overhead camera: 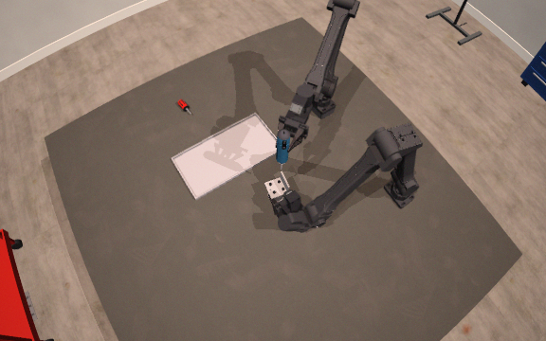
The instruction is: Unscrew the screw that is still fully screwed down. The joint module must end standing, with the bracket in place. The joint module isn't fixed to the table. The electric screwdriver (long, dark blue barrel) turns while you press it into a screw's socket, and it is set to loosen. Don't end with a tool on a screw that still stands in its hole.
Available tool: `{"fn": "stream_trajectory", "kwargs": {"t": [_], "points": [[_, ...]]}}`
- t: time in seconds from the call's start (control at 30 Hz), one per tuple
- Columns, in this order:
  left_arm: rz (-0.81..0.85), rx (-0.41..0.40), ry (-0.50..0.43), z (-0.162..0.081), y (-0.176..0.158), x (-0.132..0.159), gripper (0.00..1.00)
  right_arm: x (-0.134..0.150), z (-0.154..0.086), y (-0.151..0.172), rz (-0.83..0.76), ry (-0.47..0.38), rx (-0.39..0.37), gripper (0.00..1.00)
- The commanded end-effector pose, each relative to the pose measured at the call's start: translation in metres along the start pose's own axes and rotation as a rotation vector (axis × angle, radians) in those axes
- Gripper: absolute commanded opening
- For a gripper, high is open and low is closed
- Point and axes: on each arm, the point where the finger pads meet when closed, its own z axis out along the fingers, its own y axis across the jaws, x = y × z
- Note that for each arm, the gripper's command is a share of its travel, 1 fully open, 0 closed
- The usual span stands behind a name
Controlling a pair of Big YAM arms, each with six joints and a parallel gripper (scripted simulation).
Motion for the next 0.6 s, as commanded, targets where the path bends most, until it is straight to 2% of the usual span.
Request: {"fn": "stream_trajectory", "kwargs": {"t": [0.0,0.57], "points": [[0.022,-0.008,-0.007,0.0004,0.0080,-0.0076,0.59,-0.0688,0.0219,0.0016,-0.008,-0.150,-0.002,0.42],[0.022,-0.008,-0.007,0.0004,0.0080,-0.0076,0.59,-0.0736,0.0237,0.0018,-0.002,-0.159,-0.002,0.42]]}}
